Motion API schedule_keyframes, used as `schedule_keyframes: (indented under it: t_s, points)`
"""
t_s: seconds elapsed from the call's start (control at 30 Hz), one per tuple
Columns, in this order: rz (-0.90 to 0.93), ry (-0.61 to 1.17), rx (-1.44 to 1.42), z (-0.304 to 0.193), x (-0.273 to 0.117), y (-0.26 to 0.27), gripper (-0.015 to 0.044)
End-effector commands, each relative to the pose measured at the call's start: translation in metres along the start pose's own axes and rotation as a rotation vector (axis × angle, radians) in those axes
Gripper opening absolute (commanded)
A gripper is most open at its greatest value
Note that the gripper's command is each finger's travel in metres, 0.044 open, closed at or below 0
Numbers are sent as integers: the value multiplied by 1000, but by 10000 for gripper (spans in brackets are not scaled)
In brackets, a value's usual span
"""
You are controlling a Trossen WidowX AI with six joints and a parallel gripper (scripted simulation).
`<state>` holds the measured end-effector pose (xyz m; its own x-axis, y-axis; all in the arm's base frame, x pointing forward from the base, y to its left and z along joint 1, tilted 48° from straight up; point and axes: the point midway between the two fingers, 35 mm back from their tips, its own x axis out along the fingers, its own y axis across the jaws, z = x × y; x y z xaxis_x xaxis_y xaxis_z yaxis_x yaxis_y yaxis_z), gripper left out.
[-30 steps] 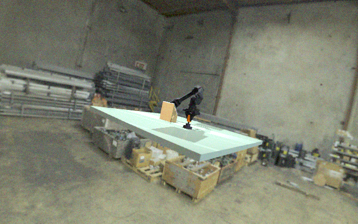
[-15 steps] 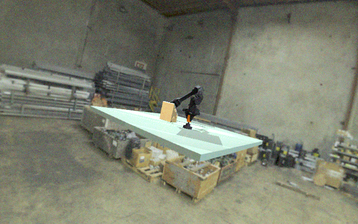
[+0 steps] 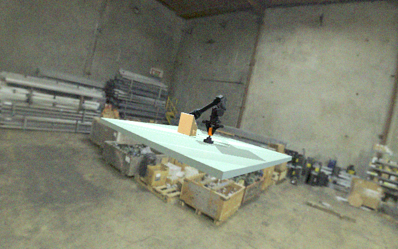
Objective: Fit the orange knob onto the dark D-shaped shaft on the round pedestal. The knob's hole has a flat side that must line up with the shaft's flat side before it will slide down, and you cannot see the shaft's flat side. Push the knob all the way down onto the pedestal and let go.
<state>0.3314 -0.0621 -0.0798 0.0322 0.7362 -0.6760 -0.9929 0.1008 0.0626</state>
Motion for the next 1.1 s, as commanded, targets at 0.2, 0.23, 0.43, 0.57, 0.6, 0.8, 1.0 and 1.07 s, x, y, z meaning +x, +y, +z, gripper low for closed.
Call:
schedule_keyframes:
  t_s: [0.2, 0.23, 0.43, 0.57, 0.6, 0.8, 1.0, 1.07]
  points:
    - [-5, -1, -10, -2, 3, 0, 0]
    - [-5, -1, -10, -1, 3, 0, 0]
    - [-5, -1, -10, -1, 3, 0, 0]
    - [-5, -1, -10, -1, 2, 0, 0]
    - [-5, -1, -10, 0, 0, 0, 0]
    - [-5, -1, -36, 1, -2, -1, 0]
    - [-5, -1, -220, 0, -2, -1, 0]
    - [-5, -1, -220, -1, -1, -1, 0]
